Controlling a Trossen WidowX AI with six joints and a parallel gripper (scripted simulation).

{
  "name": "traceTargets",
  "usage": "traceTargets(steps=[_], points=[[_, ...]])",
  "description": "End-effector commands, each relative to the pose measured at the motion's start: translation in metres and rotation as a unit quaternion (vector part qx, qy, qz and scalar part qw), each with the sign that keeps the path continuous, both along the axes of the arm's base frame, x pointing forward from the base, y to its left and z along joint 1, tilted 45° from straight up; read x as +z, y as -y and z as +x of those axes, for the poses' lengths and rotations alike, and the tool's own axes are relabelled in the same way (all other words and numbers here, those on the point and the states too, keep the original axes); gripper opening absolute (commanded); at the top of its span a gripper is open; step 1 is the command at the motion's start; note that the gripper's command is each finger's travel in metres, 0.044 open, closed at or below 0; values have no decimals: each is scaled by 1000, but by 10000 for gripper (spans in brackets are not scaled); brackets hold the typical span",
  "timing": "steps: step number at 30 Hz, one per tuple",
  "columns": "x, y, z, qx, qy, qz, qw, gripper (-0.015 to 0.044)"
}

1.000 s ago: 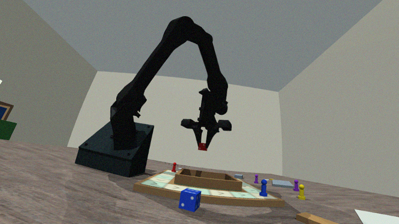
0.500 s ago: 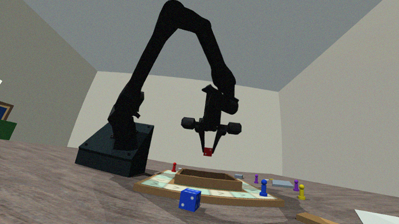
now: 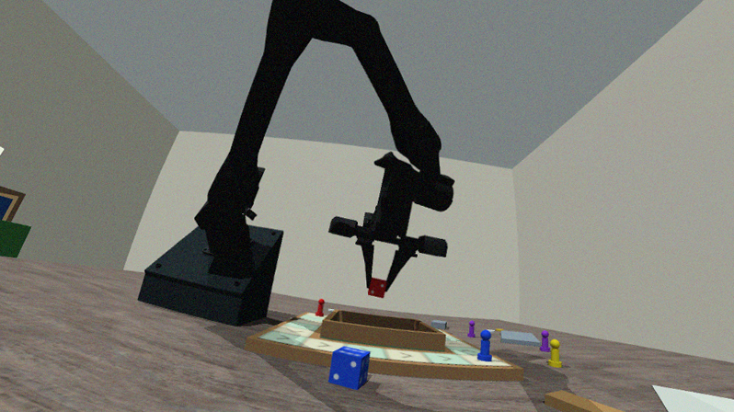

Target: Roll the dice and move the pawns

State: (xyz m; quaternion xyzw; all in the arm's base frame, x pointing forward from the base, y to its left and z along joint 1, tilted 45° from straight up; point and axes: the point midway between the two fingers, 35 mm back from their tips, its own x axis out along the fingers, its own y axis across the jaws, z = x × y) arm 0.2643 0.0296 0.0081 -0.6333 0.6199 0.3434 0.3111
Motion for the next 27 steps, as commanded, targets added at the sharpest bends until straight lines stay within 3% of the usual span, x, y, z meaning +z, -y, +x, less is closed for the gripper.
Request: traceTargets(steps=[1,18,22,27], points=[[-2,1,-2,-6,-12,63,998,0],[-8,4,-6,22,6,324,946,0],[-6,4,-5,25,10,333,943,0],[37,1,7,25,10,333,943,0]])
